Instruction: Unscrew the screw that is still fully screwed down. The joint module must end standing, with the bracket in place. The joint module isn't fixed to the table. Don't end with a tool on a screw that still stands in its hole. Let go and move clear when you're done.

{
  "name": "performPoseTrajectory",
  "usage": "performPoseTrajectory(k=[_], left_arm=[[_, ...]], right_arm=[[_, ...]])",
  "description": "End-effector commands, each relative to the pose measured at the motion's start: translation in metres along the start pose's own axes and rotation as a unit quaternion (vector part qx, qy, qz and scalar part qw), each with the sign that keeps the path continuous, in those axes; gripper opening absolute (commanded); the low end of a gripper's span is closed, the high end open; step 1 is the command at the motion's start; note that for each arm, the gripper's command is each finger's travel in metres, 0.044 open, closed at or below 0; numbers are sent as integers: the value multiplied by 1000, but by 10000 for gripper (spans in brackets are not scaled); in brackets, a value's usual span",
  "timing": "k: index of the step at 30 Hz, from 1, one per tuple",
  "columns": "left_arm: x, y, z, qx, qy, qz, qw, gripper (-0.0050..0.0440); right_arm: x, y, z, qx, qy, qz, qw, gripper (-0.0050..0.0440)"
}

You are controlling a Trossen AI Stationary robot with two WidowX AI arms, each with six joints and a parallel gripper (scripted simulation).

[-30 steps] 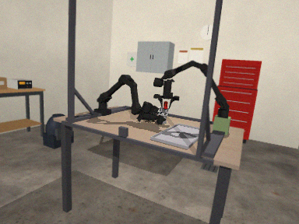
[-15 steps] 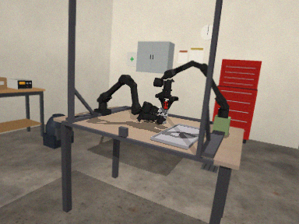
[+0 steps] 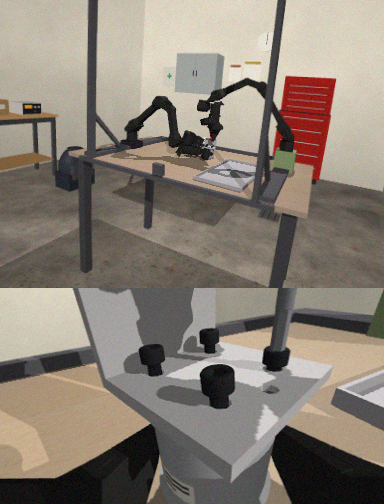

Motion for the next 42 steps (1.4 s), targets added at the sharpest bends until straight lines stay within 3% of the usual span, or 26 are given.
performPoseTrajectory(k=[1,7,9,17,24,26,41,42], left_arm=[[-1,-10,-2,-7,0,13,1000,245],[-1,-10,-2,-7,0,13,1000,245],[-1,-10,-2,-7,0,13,1000,245],[-1,-10,-2,-7,0,13,1000,245],[-1,-10,-2,-7,0,13,1000,245],[-1,-10,-2,-7,0,13,1000,245],[-1,-10,-2,-7,0,13,1000,245],[-1,-10,-2,-7,0,13,1000,245]], right_arm=[[-2,-4,13,-19,4,-96,995,250],[-2,-4,13,-19,1,-222,975,250],[-2,-4,13,-19,1,-222,975,250],[-1,-2,14,-20,-4,-407,913,250],[-1,-1,14,-20,-7,-539,842,250],[-1,-1,14,-20,-7,-539,842,250],[0,1,18,-21,-16,-791,612,250],[0,1,18,-21,-16,-791,612,250]])
Point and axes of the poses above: on each arm, the point midway between the two fingers, 35 mm back from their tips, its own z axis back along the fingers, its own x axis across the jaws, y = z × x, the point moved 8 cm from there along z, back along the fingers, and after that the axes turned 8 degrees about -z, right-handed, at the moved point
